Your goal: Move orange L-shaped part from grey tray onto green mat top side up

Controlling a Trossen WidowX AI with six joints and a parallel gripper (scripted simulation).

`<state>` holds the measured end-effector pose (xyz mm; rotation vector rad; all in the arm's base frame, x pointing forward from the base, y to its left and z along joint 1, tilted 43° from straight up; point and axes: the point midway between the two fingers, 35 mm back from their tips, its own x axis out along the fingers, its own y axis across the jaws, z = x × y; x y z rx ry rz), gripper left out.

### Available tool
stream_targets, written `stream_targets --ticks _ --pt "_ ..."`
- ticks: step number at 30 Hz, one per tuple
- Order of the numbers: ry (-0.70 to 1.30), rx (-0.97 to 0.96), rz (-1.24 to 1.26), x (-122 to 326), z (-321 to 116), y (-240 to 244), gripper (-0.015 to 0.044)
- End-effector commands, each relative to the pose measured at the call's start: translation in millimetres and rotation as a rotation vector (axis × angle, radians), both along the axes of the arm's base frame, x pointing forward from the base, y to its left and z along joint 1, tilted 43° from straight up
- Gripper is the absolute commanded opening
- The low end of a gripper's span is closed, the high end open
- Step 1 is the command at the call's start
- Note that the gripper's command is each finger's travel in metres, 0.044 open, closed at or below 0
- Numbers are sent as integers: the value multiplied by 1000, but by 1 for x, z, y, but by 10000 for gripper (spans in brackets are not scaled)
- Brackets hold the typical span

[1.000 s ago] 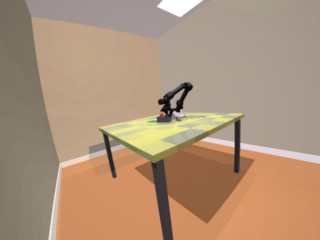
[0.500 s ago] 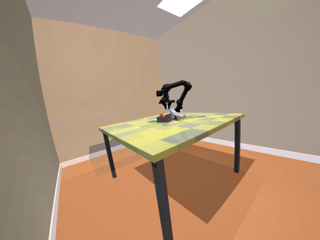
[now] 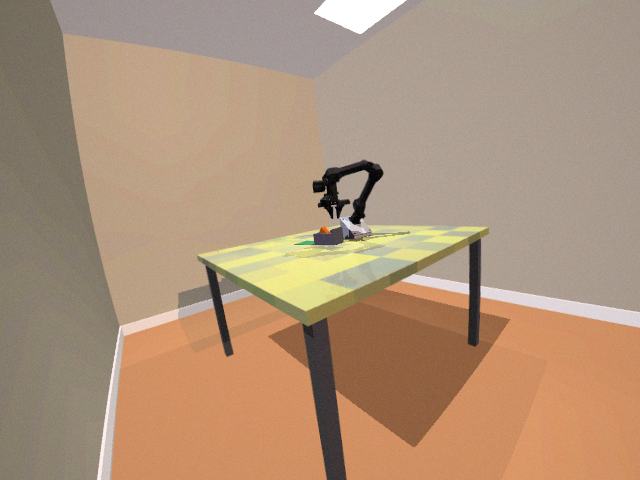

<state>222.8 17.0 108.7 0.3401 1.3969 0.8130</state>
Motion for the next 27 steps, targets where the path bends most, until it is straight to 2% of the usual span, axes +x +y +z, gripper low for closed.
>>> stream_targets --ticks 1,13,15,17,27 --pt "1 0 -1 0 0 0 180" --pt "1 0 -1 0 0 0 180" --pt "36 -2 -39 1 -1 -1 233" --pt "111 -7 -121 4 -4 -5 280" --pt "805 -47 -880 27 -32 -39 280"
